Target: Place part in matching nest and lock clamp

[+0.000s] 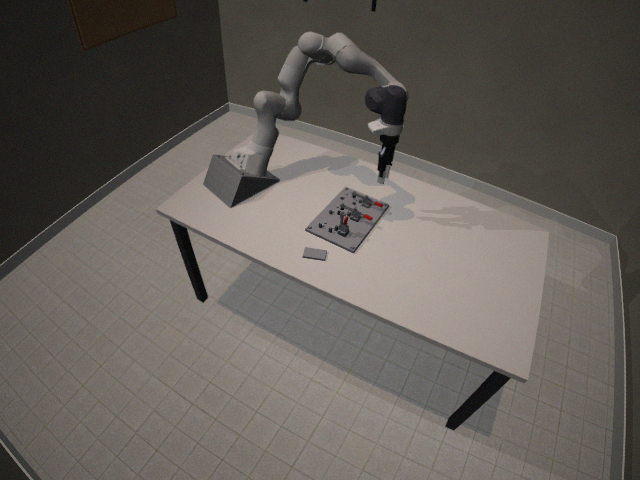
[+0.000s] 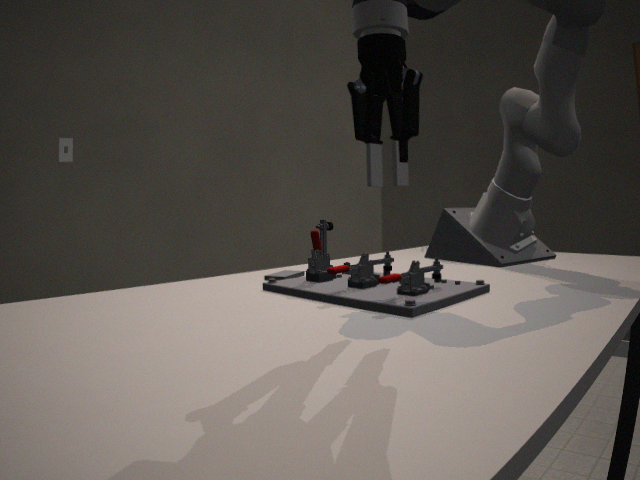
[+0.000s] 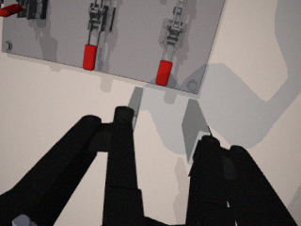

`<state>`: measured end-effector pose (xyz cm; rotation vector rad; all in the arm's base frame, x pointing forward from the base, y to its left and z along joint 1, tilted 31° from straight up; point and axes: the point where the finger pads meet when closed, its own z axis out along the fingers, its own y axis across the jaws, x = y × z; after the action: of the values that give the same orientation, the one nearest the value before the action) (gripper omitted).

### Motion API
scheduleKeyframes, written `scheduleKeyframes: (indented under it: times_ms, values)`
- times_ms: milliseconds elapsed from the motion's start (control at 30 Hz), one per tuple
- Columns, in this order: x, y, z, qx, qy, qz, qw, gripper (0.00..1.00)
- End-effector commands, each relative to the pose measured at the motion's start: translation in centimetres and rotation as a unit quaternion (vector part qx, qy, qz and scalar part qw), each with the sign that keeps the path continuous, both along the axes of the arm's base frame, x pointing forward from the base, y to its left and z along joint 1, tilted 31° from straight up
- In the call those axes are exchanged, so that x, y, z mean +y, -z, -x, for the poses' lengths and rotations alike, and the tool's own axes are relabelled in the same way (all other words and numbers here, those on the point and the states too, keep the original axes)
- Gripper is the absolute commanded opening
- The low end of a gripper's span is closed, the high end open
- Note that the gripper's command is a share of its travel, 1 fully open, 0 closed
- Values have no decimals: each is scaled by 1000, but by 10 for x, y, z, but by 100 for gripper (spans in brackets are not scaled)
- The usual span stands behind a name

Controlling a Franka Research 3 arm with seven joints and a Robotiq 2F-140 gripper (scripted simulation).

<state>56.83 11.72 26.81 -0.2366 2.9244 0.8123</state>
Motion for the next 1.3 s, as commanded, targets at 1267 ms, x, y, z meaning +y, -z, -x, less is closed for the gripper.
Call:
scheduleKeyframes:
  times_ms: [1267]
  values:
    - [60,96,-4,5,3,1,1000,28]
